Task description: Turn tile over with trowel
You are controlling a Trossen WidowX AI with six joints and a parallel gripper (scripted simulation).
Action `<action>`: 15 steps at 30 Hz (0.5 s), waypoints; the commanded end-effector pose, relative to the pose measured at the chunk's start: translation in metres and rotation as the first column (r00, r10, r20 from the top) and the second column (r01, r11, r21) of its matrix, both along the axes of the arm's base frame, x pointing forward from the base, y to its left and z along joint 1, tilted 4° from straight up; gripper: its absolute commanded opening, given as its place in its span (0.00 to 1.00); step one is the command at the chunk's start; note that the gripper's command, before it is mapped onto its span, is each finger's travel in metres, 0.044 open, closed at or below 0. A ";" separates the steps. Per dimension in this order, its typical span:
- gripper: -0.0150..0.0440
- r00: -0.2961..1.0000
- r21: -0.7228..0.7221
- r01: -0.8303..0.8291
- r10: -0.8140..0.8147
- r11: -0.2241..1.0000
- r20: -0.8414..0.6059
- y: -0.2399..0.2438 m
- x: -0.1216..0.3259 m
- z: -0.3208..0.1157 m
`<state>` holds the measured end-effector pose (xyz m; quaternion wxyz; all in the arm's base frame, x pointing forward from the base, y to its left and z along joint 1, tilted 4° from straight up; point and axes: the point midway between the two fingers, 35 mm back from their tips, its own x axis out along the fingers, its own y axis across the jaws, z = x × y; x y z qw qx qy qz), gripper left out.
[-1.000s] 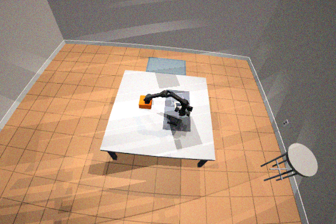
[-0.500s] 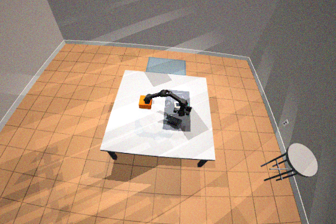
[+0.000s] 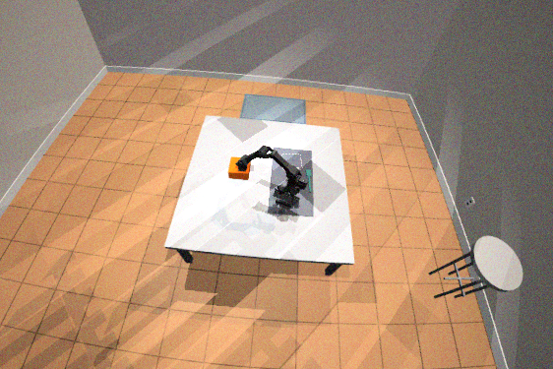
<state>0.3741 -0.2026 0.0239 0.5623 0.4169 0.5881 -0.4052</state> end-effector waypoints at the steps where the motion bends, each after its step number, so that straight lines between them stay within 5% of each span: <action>1: 0.42 0.992 -0.003 -0.123 0.123 0.992 0.001 -0.007 -0.016 0.000; 15: 0.42 0.825 0.005 -0.566 0.566 0.825 0.012 -0.021 -0.079 -0.005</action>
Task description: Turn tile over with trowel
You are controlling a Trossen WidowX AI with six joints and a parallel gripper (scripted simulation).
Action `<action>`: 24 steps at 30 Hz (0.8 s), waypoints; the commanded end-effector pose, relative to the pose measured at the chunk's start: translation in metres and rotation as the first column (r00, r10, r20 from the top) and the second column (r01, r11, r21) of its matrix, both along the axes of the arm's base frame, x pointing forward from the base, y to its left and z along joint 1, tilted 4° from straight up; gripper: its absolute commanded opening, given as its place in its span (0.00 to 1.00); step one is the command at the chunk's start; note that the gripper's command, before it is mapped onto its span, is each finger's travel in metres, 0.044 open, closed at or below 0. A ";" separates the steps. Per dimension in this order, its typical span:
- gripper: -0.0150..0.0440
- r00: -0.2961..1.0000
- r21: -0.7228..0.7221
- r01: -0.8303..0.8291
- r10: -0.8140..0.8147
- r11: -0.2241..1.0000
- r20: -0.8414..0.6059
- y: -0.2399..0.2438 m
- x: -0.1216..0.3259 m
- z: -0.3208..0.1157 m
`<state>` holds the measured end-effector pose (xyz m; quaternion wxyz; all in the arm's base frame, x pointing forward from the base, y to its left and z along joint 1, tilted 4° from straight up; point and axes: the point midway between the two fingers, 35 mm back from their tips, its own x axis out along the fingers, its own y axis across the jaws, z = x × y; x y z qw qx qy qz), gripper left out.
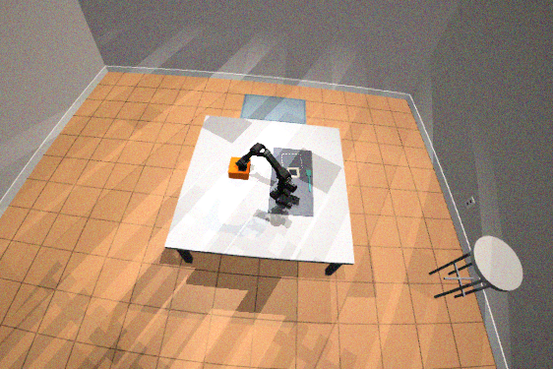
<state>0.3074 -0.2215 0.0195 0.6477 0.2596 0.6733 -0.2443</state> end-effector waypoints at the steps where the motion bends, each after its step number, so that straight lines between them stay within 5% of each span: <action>1: 0.42 0.992 -0.002 -0.123 0.123 0.992 0.001 -0.002 -0.017 -0.001; 9: 0.42 0.931 0.005 -0.365 0.365 0.931 0.006 -0.003 -0.052 -0.005; 24: 0.42 0.929 0.006 -0.371 0.371 0.929 0.008 0.009 -0.048 -0.012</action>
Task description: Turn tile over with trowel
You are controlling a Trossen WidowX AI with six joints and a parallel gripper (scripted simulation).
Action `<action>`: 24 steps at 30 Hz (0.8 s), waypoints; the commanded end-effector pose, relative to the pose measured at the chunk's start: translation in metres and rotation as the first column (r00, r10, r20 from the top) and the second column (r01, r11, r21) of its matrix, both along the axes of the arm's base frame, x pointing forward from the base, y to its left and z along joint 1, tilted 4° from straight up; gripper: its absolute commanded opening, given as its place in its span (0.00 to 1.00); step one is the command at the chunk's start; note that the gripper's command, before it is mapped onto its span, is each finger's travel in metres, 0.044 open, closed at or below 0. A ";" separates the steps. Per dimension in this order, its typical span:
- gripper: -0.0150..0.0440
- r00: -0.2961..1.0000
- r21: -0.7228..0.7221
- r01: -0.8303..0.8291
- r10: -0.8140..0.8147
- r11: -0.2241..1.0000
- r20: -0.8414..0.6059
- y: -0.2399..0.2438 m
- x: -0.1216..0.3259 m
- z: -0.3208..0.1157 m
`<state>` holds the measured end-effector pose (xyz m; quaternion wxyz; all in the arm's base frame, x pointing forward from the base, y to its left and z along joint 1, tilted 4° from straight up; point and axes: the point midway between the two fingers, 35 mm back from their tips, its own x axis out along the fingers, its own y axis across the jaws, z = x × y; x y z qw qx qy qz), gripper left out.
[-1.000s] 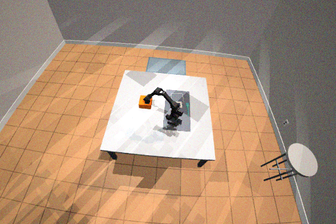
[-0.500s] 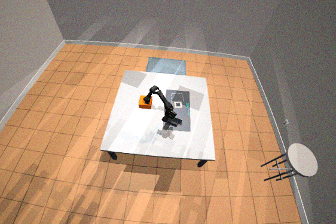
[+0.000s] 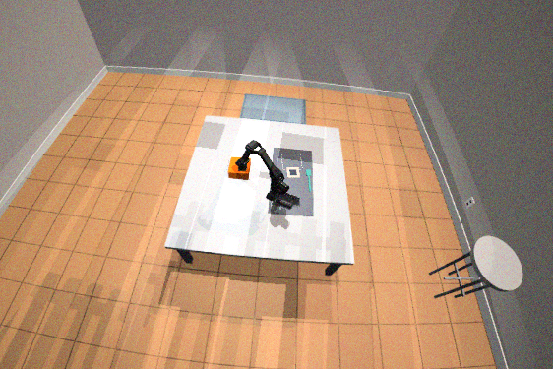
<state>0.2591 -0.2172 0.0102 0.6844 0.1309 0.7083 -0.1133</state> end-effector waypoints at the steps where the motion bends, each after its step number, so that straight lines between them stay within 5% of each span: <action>1: 0.42 1.000 0.000 0.001 -0.001 1.000 -0.003 0.006 0.001 -0.003; 24: 0.42 1.000 0.002 0.003 -0.003 1.000 -0.002 0.038 0.012 -0.016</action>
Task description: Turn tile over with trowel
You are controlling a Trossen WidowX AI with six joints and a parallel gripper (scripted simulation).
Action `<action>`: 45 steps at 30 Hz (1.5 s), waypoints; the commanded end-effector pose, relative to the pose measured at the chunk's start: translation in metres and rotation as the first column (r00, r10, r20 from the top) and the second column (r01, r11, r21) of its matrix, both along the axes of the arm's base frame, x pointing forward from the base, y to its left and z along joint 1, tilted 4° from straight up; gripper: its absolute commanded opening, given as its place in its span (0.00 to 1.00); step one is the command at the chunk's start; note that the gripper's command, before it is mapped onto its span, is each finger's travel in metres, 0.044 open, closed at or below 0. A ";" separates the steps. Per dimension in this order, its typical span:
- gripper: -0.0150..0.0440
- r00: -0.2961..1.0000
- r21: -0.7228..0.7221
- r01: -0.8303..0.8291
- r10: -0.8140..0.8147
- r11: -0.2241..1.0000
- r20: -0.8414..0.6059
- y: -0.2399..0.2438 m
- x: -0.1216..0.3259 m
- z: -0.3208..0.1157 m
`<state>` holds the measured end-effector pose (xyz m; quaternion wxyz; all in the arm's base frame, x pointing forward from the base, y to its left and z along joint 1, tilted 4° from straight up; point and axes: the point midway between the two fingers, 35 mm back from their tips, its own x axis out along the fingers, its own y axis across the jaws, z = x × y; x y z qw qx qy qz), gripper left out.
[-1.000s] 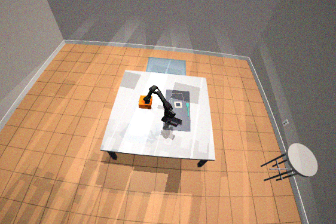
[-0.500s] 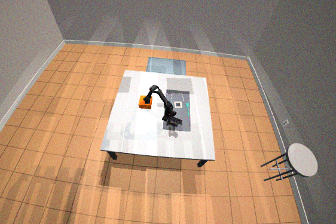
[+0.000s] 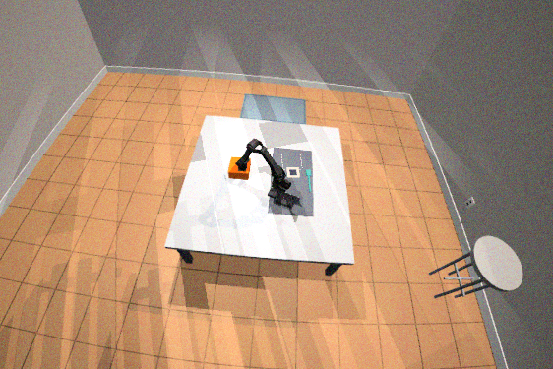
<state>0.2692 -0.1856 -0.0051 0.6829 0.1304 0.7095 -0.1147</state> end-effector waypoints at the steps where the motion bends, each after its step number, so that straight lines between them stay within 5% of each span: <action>1: 0.42 1.000 0.004 0.001 -0.001 1.000 0.002 0.009 0.003 0.000; 45: 0.42 1.000 0.006 -0.002 0.002 1.000 0.003 0.079 0.029 0.001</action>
